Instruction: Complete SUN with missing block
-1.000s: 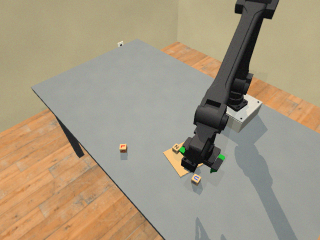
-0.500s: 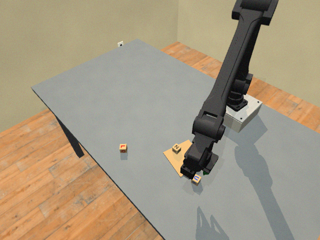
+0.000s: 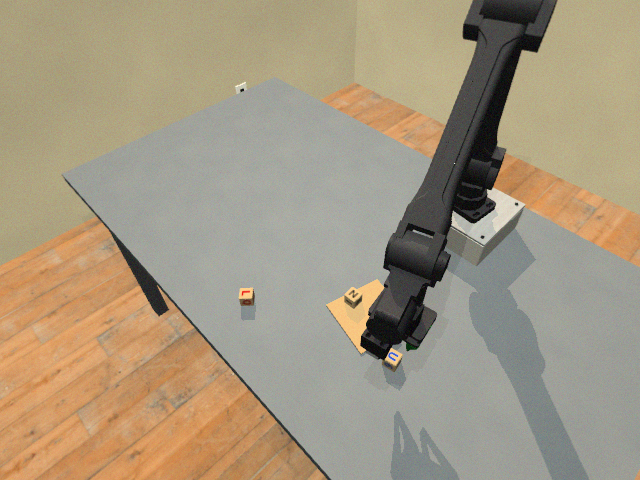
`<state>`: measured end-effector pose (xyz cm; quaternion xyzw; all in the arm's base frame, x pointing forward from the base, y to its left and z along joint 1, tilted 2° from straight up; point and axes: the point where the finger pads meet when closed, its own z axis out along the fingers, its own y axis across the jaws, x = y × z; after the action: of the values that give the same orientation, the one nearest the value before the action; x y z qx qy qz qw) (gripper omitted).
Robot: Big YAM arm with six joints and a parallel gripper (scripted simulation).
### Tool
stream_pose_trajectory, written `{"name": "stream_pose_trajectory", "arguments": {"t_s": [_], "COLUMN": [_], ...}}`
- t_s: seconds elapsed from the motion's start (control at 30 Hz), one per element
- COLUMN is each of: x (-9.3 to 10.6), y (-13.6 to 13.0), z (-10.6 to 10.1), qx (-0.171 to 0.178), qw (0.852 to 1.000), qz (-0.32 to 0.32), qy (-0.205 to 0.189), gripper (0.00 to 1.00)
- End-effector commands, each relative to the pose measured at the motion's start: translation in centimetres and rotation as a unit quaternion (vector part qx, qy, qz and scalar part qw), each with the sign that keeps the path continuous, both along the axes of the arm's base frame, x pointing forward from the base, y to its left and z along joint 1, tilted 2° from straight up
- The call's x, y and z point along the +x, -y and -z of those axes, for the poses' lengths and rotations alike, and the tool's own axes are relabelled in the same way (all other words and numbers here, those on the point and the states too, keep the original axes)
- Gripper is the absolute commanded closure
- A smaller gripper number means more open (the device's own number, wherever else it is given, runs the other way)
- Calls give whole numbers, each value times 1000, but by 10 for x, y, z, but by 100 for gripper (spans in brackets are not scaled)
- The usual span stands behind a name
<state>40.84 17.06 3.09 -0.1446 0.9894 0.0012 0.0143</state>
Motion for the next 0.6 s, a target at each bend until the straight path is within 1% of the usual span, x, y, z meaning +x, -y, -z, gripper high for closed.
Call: {"name": "stream_pose_trajectory", "arguments": {"t_s": [0.0,0.4,0.57], "x": [15,15,9], "y": [-6,-6,-3], "z": [-15,-14,-2], "qx": [10,10,5], "qw": [1000,1000,1000], "qz": [-5,-5,-5], "qy": [26,25,14], "gripper": [47,47,47]}}
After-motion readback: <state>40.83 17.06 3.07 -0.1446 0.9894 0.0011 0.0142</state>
